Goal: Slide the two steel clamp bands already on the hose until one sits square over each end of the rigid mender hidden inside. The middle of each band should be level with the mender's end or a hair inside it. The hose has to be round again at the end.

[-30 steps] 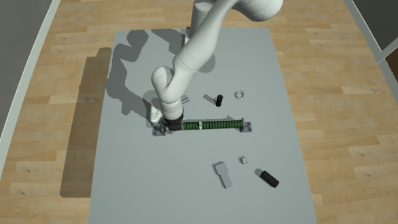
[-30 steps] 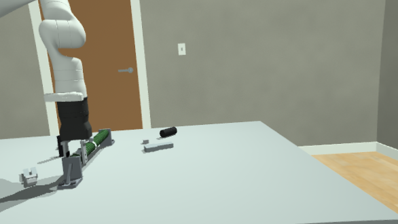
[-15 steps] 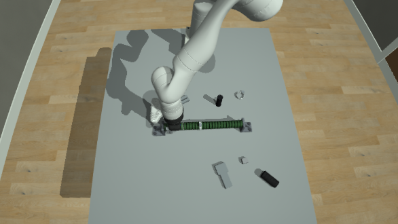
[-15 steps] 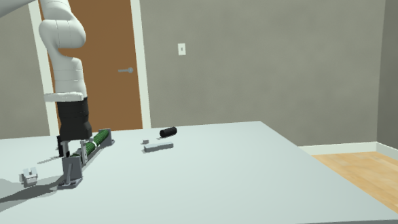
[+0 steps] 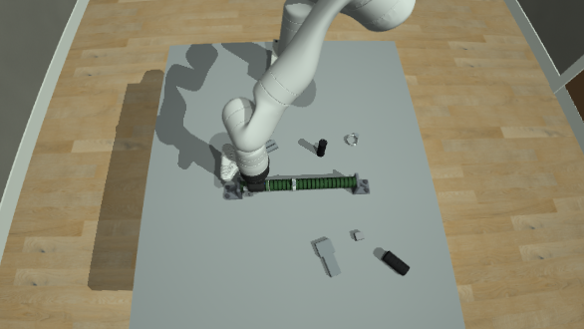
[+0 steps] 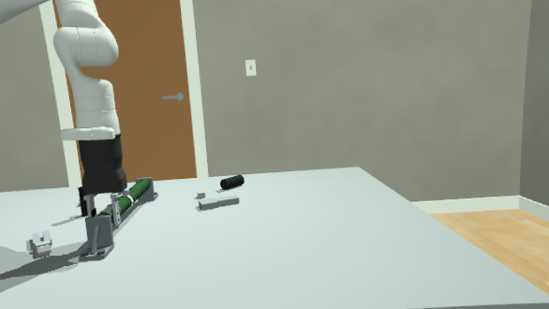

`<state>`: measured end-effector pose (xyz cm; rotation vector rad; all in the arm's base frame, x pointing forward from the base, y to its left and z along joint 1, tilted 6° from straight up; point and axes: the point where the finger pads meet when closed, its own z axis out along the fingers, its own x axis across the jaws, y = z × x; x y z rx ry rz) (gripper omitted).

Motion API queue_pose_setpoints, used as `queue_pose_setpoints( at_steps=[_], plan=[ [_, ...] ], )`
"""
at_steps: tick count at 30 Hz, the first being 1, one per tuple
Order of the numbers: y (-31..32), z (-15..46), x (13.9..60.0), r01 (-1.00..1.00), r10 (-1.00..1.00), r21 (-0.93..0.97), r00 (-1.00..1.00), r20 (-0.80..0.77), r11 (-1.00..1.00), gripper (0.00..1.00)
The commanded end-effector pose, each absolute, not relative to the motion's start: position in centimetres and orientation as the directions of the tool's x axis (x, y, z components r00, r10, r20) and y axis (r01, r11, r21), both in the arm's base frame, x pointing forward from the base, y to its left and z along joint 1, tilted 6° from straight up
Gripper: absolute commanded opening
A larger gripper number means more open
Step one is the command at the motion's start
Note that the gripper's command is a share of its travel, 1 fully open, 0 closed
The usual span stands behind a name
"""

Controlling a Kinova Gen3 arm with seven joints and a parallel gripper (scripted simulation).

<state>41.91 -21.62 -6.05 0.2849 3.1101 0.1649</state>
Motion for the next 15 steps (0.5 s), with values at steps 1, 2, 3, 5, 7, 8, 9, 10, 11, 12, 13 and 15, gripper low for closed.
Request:
queue_pose_setpoints(
  at_steps=[1,2,3,5,7,8,9,10,11,12,13,15],
  plan=[
    [-21.69,-5.92,42.1,0.18,0.182,0.105,-0.983,-0.01,0.978,0.75],
    [-21.69,-5.92,42.1,0.18,0.182,0.105,-0.983,-0.01,0.978,0.75],
    [-21.68,-5.93,42.09,0.18,0.182,0.105,-0.983,-0.01,0.978,0.75],
    [-21.68,-5.94,42.07,0.18,0.182,0.105,-0.983,-0.01,0.978,0.75],
    [-21.68,-5.94,42.07,0.18,0.182,0.105,-0.983,-0.01,0.978,0.75],
    [-21.67,-5.94,42.07,0.18,0.182,0.105,-0.983,-0.01,0.978,0.75],
    [-21.65,-5.94,42.08,0.18,0.182,0.105,-0.983,-0.01,0.978,0.75],
    [-21.62,-5.94,42.08,0.18,0.182,0.105,-0.983,-0.01,0.978,0.75],
    [-21.58,-5.93,42.09,0.18,0.182,0.105,-0.983,-0.01,0.978,0.75],
    [-21.51,-5.92,42.1,0.18,0.182,0.105,-0.983,-0.01,0.978,0.75],
    [-21.43,-5.91,42.12,0.18,0.182,0.105,-0.983,-0.01,0.978,0.75],
    [-21.19,-5.89,42.16,0.18,0.182,0.105,-0.983,-0.01,0.978,0.75]
  ],
)
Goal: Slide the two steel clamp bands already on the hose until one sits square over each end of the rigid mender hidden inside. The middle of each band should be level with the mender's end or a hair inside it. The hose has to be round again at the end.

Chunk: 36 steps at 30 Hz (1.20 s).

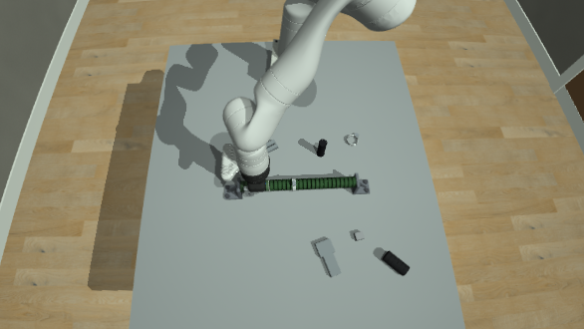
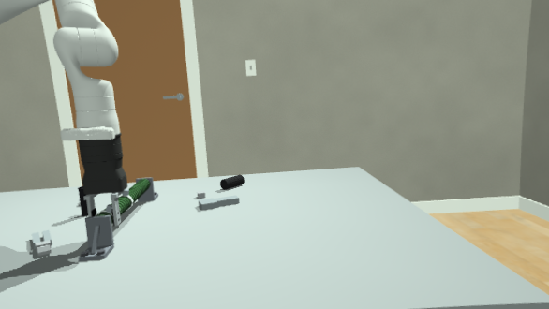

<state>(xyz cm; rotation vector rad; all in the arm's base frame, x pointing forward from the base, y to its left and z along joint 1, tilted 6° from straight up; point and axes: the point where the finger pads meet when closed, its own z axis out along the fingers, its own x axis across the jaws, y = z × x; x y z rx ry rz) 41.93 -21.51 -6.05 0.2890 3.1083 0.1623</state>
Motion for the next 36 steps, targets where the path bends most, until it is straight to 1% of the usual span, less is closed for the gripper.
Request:
queue_pose_setpoints(
  at_steps=[1,19,36],
  plan=[
    [-21.0,-5.9,42.2,0.18,0.182,0.105,-0.983,-0.01,0.978,0.75],
    [-17.7,-5.5,42.8,0.18,0.182,0.105,-0.983,-0.01,0.978,0.75],
    [-17.0,-5.4,42.9,0.18,0.182,0.105,-0.983,-0.01,0.978,0.75]
  ],
)
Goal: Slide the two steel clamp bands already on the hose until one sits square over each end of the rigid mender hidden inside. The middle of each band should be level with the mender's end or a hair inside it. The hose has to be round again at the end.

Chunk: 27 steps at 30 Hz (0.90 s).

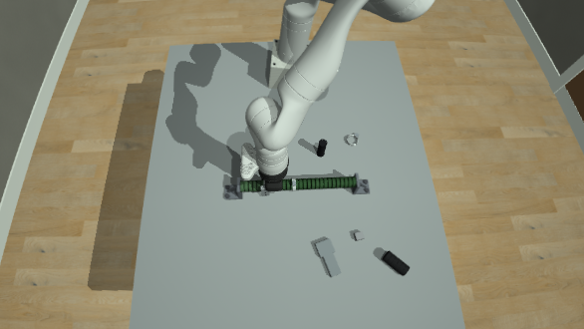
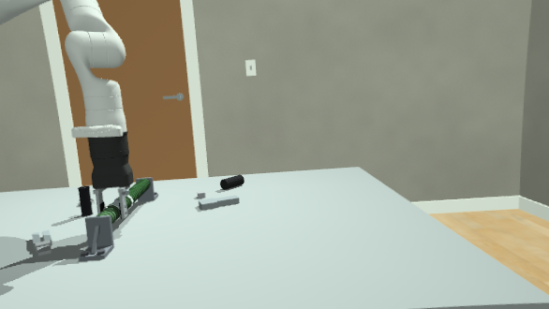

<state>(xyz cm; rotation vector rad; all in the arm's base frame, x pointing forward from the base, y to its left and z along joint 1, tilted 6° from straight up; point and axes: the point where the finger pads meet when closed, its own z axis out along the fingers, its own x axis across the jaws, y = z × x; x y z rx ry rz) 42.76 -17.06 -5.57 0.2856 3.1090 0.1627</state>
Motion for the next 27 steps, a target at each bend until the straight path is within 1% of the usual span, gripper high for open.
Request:
queue_pose_setpoints(
  at_steps=[1,3,4,27],
  plan=[
    [-17.04,-5.44,42.93,0.18,0.182,0.105,-0.983,-0.01,0.978,0.75],
    [-17.04,-5.44,42.93,0.18,0.182,0.105,-0.983,-0.01,0.978,0.75],
    [-17.04,-5.44,42.93,0.18,0.182,0.105,-0.983,-0.01,0.978,1.0],
    [-17.04,-5.44,42.93,0.18,0.182,0.105,-0.983,-0.01,0.978,1.0]
  ],
)
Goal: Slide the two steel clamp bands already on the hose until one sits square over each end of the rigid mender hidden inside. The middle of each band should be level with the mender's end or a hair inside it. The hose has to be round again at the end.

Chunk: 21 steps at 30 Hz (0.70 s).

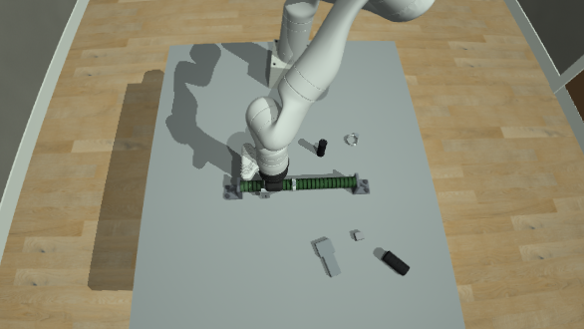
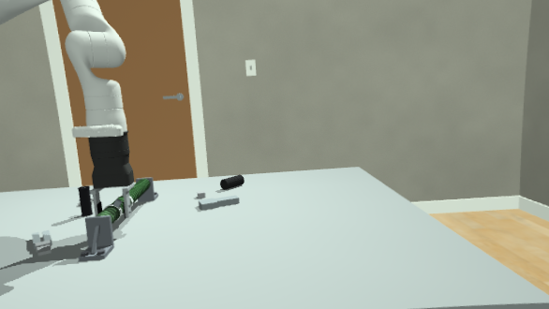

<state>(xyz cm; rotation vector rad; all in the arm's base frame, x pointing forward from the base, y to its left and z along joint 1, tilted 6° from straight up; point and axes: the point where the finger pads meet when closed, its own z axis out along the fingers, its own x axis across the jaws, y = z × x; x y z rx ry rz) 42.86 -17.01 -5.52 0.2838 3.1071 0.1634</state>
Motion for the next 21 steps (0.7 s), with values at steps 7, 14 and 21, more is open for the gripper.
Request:
queue_pose_setpoints(
  at_steps=[7,14,21],
  plan=[
    [-17.0,-5.4,42.9,0.18,0.182,0.105,-0.983,-0.01,0.978,1.0],
    [-17.1,-5.0,42.9,0.18,0.182,0.105,-0.983,-0.01,0.978,1.0],
    [-17.5,-1.3,42.8,0.18,0.182,0.105,-0.983,-0.01,0.978,1.0]
  ],
)
